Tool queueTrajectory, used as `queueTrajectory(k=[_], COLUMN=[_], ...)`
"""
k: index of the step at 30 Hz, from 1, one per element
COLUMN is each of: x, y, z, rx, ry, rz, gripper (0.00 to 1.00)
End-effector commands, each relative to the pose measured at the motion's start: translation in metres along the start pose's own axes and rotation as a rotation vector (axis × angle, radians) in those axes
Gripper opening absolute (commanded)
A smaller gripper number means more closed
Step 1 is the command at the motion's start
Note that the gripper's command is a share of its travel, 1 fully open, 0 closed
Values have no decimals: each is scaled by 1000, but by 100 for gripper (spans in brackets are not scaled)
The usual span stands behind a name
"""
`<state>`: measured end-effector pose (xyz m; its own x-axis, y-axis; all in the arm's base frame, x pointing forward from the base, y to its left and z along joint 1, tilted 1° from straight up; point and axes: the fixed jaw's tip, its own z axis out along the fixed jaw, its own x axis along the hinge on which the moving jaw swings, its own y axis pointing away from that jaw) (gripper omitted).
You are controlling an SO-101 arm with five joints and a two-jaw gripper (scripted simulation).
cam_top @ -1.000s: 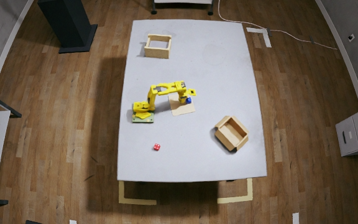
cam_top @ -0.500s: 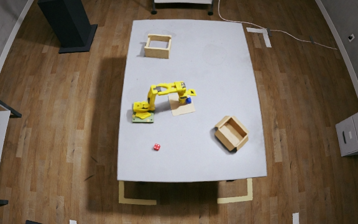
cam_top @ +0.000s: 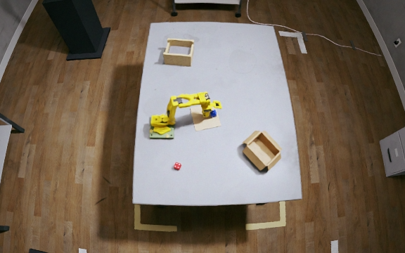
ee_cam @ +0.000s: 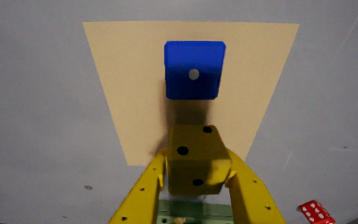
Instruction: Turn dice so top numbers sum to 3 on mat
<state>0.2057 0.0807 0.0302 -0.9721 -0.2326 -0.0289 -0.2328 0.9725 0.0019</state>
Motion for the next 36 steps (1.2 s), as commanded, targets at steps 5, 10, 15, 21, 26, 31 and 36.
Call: queueTrajectory(k=[5, 10, 15, 21, 26, 31, 36], x=[2, 2, 2, 2, 2, 2, 2], y=[1, 1, 1, 1, 1, 1, 1], z=[3, 5, 8, 9, 10, 13, 15], rx=[-1, -1, -1, -1, -1, -1, -1], ry=[5, 5, 5, 5, 5, 5, 5], rz=[1, 1, 1, 1, 1, 1, 1], gripper=[0, 0, 0, 0, 0, 0, 0])
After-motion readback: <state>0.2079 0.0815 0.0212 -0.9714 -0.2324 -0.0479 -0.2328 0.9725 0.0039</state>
